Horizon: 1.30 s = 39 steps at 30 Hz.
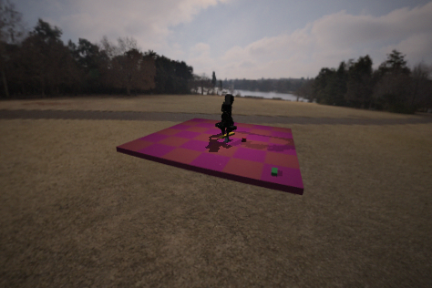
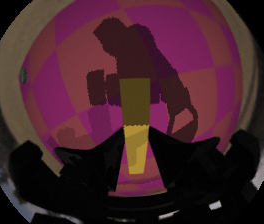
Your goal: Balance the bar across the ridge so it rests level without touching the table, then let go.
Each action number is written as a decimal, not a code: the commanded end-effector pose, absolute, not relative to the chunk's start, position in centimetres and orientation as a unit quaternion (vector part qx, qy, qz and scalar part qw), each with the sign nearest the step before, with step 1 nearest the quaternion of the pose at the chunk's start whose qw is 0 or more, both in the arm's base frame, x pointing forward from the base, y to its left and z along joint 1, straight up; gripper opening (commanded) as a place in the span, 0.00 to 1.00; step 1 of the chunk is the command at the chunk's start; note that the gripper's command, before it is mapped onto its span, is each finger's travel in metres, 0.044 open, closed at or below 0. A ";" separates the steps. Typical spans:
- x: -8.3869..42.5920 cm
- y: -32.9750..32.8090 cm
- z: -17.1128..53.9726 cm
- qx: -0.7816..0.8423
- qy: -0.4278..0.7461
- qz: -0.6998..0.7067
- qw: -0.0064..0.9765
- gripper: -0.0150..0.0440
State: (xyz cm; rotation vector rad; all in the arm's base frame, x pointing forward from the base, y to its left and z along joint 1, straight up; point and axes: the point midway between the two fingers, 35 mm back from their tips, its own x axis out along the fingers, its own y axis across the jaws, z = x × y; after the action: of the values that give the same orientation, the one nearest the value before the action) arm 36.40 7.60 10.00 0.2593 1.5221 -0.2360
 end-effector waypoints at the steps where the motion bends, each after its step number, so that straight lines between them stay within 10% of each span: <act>1: 36.4 7.6 9.9 0.118 0.686 -0.109 0.710 0.25; 36: 36.4 7.6 10.0 0.117 0.686 -0.106 0.710 0.25; 39: 36.4 7.6 10.0 0.117 0.686 -0.106 0.710 0.39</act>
State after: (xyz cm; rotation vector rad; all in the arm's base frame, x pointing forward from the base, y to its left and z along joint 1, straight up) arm 36.42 7.59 10.01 0.2595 1.5217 -0.2360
